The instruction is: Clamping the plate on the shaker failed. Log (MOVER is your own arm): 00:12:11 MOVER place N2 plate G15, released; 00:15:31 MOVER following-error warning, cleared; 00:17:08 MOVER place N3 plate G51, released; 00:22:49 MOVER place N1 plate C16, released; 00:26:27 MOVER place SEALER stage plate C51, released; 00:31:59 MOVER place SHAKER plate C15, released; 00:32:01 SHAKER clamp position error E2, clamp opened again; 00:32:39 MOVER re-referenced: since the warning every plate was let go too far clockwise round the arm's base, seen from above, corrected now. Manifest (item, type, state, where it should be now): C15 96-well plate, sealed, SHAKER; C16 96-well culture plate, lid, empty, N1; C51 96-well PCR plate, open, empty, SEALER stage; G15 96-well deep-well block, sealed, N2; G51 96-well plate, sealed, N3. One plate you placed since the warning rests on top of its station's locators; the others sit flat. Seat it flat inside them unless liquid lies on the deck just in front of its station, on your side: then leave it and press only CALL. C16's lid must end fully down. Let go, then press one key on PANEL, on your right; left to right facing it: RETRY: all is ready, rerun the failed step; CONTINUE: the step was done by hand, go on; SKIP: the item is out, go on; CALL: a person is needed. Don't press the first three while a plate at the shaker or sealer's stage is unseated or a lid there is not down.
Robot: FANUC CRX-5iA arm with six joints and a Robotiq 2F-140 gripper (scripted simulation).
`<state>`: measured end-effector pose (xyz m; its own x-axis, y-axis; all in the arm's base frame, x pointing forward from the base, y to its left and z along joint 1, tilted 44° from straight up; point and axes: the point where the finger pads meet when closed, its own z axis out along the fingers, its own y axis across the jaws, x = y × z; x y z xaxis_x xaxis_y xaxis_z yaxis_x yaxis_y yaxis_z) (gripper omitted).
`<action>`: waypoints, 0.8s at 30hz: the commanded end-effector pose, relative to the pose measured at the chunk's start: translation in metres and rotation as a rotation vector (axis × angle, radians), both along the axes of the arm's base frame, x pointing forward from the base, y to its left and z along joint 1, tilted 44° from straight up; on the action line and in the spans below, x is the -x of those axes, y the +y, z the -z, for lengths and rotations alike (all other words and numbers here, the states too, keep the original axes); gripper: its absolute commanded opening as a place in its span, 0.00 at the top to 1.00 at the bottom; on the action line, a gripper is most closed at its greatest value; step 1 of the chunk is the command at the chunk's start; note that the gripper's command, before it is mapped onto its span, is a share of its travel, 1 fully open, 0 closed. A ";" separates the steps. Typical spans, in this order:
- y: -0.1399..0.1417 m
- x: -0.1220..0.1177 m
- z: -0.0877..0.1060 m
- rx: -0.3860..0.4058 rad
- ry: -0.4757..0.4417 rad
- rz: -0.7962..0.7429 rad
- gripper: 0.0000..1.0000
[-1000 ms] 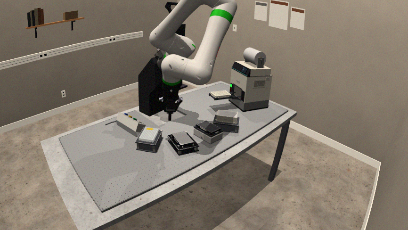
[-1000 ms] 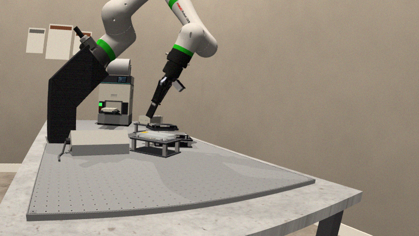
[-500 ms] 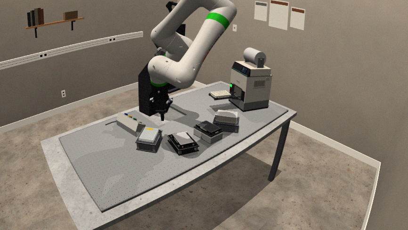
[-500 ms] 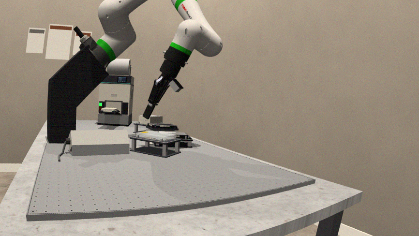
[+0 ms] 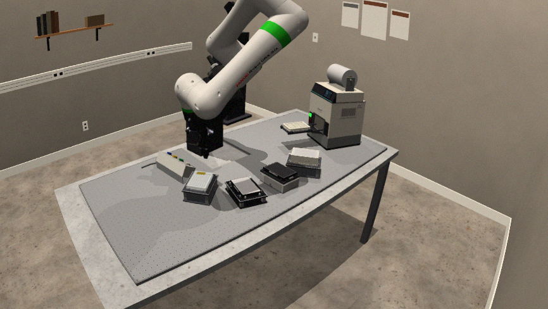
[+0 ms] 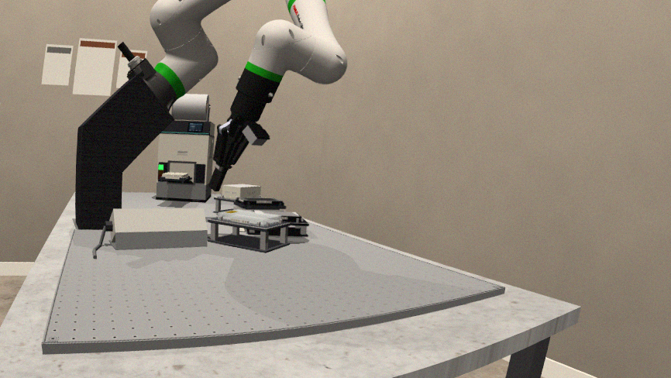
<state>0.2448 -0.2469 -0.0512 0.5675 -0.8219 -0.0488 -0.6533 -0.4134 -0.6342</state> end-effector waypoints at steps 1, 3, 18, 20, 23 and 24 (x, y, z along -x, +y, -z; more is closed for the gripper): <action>-0.005 0.010 0.010 -0.040 -0.002 0.037 0.90; -0.007 0.017 0.016 -0.068 -0.002 0.065 0.90; -0.023 0.062 0.060 -0.188 0.000 0.190 0.90; -0.025 0.069 0.067 -0.188 0.000 0.190 0.90; -0.025 0.069 0.067 -0.188 0.000 0.190 0.90; -0.025 0.069 0.067 -0.188 0.000 0.190 0.90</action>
<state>0.1771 -0.2712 -0.1178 0.4044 -0.8897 -0.2117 -0.7077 -0.1578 -0.6887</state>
